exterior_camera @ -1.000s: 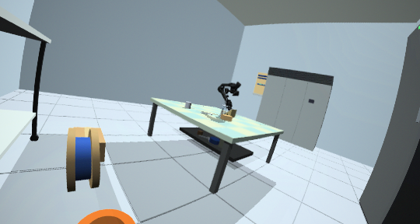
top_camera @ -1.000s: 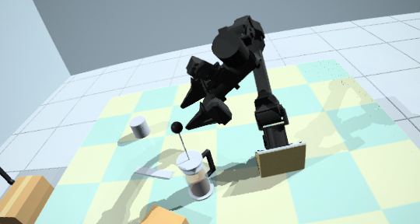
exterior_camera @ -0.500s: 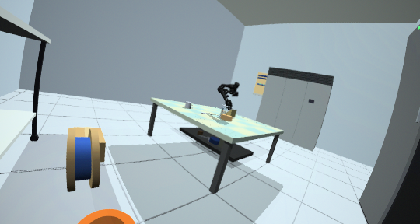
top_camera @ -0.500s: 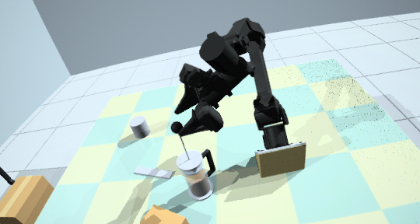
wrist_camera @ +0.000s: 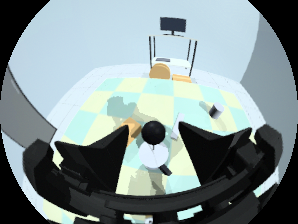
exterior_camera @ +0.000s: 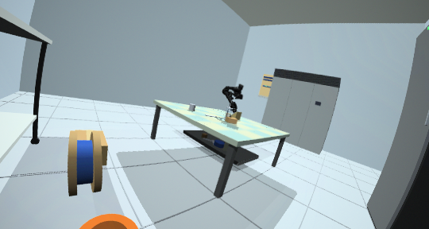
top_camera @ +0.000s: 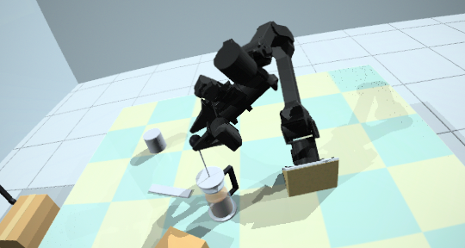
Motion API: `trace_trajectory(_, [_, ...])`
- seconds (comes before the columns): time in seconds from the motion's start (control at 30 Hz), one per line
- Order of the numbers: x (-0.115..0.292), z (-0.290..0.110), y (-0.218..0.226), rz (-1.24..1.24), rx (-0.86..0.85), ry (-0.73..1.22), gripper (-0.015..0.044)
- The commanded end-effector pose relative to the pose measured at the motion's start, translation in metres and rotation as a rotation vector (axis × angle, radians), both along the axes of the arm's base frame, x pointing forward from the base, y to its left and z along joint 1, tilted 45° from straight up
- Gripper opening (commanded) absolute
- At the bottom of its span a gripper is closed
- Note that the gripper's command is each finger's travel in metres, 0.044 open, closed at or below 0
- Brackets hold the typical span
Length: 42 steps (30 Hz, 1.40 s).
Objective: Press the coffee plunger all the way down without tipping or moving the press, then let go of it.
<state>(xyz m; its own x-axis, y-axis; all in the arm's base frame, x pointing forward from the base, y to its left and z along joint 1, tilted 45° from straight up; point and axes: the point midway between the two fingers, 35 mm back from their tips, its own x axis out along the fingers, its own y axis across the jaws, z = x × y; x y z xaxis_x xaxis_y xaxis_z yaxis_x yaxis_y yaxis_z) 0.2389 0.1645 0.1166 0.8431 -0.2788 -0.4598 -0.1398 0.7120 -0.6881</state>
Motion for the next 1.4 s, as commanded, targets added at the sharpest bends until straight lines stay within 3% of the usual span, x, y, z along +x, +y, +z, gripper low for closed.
trace_trajectory(0.0, [0.000, -0.002, -0.001, 0.003, -0.004, 0.006, 0.0204])
trace_trajectory(0.1, [0.000, -0.002, -0.001, 0.003, -0.004, 0.006, 0.0125])
trace_trajectory(0.13, [0.000, -0.002, -0.001, 0.003, -0.004, 0.006, 0.0123])
trace_trajectory(1.37, [0.003, -0.034, -0.027, 0.001, -0.002, 0.011, 0.0123])
